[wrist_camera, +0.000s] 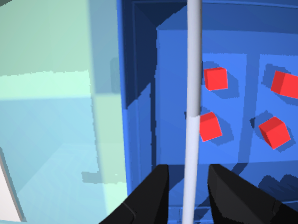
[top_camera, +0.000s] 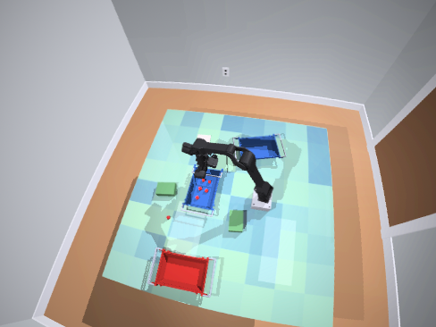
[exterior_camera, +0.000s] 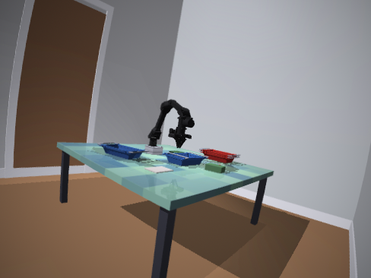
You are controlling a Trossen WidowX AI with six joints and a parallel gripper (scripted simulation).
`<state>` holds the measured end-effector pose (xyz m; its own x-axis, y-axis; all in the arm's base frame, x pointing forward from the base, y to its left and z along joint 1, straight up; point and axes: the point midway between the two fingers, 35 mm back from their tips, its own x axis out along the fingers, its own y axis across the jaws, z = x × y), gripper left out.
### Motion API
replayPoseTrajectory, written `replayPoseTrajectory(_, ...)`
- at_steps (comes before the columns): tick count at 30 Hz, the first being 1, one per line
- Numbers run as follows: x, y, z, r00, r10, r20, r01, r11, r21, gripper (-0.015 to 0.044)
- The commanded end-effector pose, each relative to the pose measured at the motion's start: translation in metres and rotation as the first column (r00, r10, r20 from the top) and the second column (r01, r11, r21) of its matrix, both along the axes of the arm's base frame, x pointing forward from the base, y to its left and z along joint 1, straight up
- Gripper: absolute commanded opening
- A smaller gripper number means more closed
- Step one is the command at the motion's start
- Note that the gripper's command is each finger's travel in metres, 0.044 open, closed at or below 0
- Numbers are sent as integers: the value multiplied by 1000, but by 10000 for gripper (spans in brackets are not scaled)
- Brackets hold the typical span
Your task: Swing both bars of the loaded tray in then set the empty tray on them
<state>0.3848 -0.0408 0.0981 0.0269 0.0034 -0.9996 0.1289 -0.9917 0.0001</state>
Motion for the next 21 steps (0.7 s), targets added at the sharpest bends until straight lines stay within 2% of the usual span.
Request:
replayPoseTrajectory(1, 4, -1, 47, 999, 0, 45, 0, 1000, -5, 81)
replayPoseTrajectory(7, -10, 1, 118, 997, -1, 80, 1, 1000, -8, 81)
replayPoseTrajectory(8, -1, 2, 87, 998, 21, 61, -21, 1000, -8, 81)
replayPoseTrajectory(10, 3, 17, 81, 980, 189, 58, -189, 982, -17, 81)
replayPoseTrajectory(12, 7, 39, 73, 901, 430, 52, -429, 903, -30, 81)
replayPoseTrajectory(14, 9, 61, 64, 765, 642, 44, -641, 766, -42, 81)
replayPoseTrajectory(17, 10, 94, 52, 474, 880, 26, -878, 475, -56, 81)
replayPoseTrajectory(21, 7, 135, 35, -6, 1000, -2, -998, -6, -65, 81)
